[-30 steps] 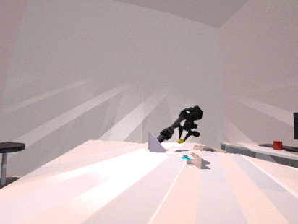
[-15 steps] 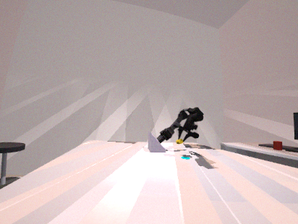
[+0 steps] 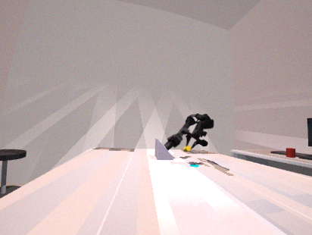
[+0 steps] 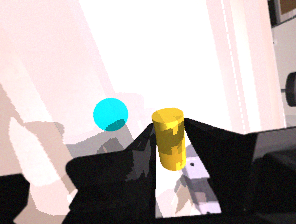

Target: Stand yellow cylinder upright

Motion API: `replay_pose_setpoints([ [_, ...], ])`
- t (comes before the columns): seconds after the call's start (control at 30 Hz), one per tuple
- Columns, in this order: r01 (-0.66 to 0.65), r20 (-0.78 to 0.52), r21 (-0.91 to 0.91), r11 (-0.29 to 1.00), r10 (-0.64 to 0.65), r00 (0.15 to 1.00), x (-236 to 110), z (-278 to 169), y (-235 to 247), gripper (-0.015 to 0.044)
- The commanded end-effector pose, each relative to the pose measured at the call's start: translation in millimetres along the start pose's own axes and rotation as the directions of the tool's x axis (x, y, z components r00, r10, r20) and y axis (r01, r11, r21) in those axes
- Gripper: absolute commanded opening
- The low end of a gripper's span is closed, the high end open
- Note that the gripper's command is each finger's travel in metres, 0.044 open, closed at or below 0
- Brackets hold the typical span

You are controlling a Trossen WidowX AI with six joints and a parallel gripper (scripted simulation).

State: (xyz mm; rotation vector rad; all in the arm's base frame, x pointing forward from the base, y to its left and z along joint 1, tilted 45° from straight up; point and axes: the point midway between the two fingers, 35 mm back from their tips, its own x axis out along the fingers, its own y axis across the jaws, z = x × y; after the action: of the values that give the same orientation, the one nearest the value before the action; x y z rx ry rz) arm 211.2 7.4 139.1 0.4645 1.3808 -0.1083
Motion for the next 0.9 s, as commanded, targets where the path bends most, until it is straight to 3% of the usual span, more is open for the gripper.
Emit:
replay_pose_setpoints([
  [0.0, 0.02, 0.022, 0.003, 1.0, -0.02, 1.0, 1.2, -1.5, -1.7, 0.0105],
  [0.87, 0.095, 0.155, 0.014, 0.995, -0.096, 0.983, 3.3, -1.2, -3.0, 0.0105],
])
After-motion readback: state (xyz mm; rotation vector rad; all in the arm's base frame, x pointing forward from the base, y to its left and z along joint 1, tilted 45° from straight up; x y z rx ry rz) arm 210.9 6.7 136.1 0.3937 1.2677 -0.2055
